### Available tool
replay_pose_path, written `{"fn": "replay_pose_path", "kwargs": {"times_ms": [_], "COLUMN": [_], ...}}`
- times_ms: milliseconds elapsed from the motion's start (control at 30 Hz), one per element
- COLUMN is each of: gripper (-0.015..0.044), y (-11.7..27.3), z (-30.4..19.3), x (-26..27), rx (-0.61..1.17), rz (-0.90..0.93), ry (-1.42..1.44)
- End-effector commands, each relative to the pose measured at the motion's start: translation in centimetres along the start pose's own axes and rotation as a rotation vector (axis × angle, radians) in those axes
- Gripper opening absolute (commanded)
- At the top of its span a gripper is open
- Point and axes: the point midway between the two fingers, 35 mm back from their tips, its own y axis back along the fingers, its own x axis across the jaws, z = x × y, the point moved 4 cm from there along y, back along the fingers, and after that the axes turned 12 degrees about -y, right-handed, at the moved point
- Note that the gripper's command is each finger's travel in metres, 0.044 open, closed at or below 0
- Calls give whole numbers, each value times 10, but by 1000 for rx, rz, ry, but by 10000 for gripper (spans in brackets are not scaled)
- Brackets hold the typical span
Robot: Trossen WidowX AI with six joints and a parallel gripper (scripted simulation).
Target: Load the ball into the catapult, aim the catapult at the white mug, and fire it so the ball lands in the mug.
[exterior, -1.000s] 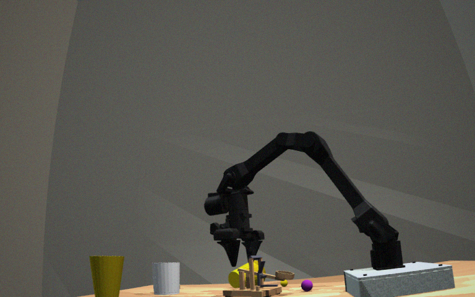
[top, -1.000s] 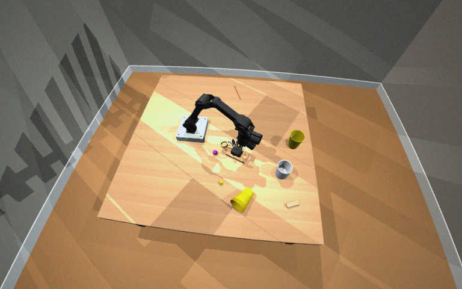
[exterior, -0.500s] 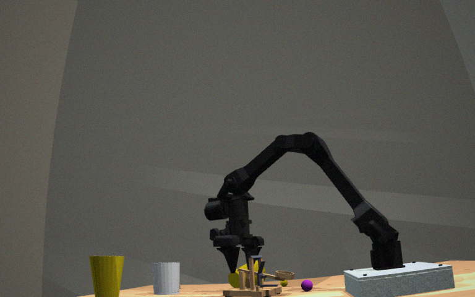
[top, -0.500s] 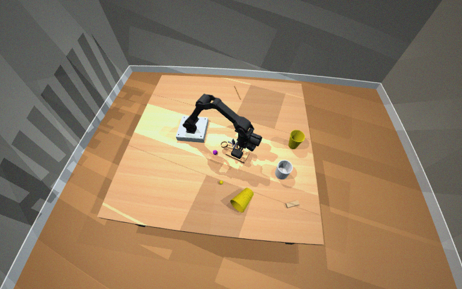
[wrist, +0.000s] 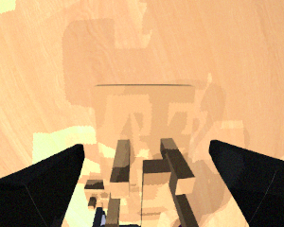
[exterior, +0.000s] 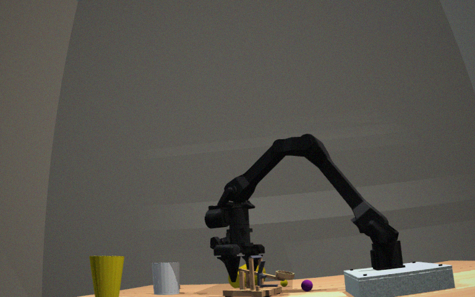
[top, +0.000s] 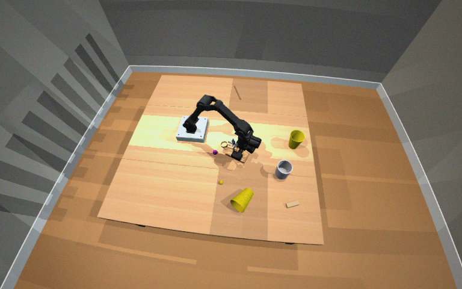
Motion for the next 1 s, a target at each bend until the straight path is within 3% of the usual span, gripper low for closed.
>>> {"fn": "replay_pose_path", "kwargs": {"times_ms": [0, 133, 500, 700, 833, 967], "gripper": [440, 440, 151, 111, 6, 0], "y": [-8, -11, -7, -7, 31, 43], "z": [-1, -2, -1, -1, 0, 0], "x": [0, 0, 0, 0, 0, 0], "rx": [6, 6, 2, 2, 2, 2], "rz": [1, 1, 0, 0, 0, 0], "ry": [1, 1, 0, 0, 1, 1]}}
